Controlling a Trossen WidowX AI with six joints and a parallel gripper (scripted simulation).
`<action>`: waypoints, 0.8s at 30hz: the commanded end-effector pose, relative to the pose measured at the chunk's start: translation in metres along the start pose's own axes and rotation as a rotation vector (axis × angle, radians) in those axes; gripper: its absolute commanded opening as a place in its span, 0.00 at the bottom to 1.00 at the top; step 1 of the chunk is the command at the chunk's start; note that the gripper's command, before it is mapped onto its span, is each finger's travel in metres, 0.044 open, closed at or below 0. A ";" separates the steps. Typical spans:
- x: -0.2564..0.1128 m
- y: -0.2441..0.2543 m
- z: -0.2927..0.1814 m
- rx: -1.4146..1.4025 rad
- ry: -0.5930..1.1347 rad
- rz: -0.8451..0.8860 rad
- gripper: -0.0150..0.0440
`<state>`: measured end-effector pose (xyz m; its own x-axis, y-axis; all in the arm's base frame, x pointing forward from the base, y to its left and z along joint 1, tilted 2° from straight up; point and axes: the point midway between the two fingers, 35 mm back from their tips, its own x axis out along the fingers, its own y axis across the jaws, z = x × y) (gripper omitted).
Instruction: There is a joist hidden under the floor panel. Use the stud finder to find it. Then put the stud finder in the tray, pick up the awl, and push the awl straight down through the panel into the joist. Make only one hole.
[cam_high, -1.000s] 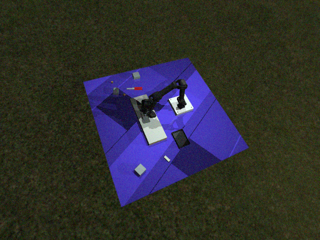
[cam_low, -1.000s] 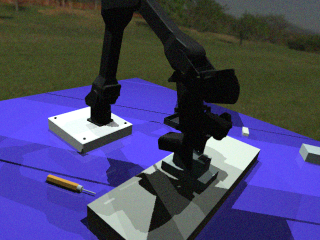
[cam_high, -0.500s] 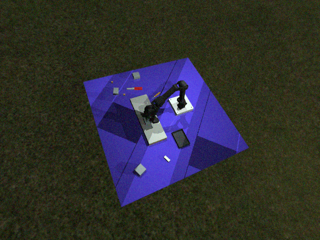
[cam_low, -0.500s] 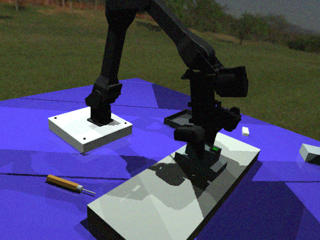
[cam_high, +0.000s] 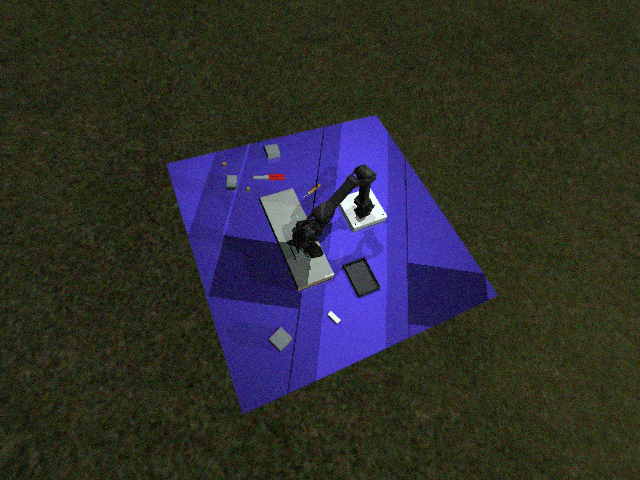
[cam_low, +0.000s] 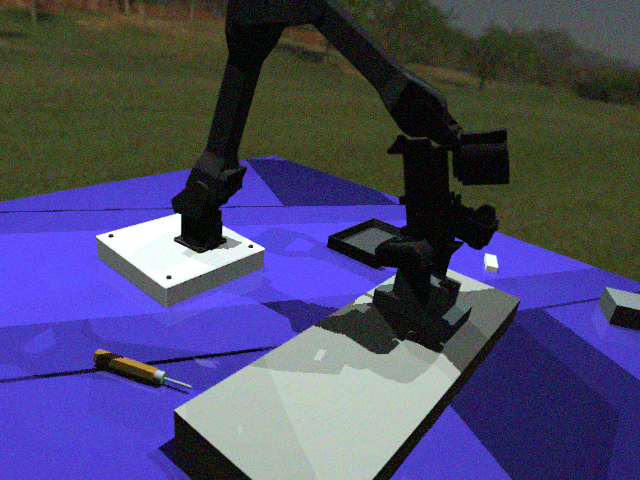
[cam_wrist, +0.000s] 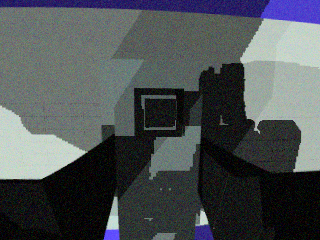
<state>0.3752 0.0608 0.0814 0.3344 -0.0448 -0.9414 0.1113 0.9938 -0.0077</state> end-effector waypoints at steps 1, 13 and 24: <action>0.001 0.017 0.000 0.000 0.003 0.003 0.25; 0.000 0.064 0.000 0.002 0.004 0.007 0.25; -0.001 0.106 0.000 0.003 0.004 0.011 0.25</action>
<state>0.3858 0.1550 0.0820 0.3342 -0.0343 -0.9419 0.1096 0.9940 0.0026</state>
